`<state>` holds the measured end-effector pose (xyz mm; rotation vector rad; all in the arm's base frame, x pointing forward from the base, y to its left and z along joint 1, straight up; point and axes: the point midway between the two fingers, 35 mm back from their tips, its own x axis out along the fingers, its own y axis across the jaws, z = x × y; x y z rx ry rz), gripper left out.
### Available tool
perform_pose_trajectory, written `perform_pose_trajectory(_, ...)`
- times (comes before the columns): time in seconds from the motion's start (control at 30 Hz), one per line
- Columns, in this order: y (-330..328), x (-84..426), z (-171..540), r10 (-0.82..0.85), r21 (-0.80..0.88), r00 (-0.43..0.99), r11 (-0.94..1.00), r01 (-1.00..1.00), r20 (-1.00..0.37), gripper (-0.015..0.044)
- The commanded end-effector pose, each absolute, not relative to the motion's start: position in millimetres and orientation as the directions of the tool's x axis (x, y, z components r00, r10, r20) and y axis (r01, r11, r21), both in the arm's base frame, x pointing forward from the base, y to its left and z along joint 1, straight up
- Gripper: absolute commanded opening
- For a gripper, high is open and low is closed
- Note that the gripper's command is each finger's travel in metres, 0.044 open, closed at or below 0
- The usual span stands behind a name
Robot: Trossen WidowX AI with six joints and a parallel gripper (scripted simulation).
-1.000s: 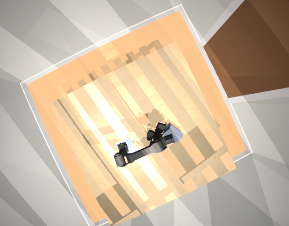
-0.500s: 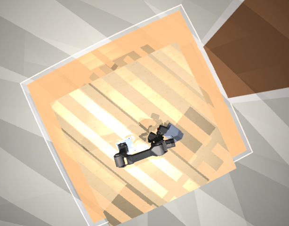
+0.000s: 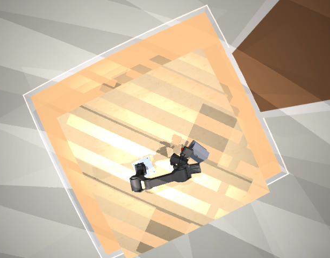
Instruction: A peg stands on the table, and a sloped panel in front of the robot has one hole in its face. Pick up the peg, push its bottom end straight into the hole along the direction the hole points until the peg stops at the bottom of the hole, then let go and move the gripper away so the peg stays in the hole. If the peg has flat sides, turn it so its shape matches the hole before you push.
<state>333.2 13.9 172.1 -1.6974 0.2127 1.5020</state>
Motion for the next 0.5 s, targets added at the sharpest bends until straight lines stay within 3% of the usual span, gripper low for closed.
perform_pose_trajectory(0.0, 10, 333, 172, 0.397, -0.479, 0.278, -0.625, -0.616, -0.875, 0.0)
perform_pose_trajectory(0.47, -7, 335, 175, 0.416, -0.526, 0.329, -0.583, -0.619, -0.848, 0.0)
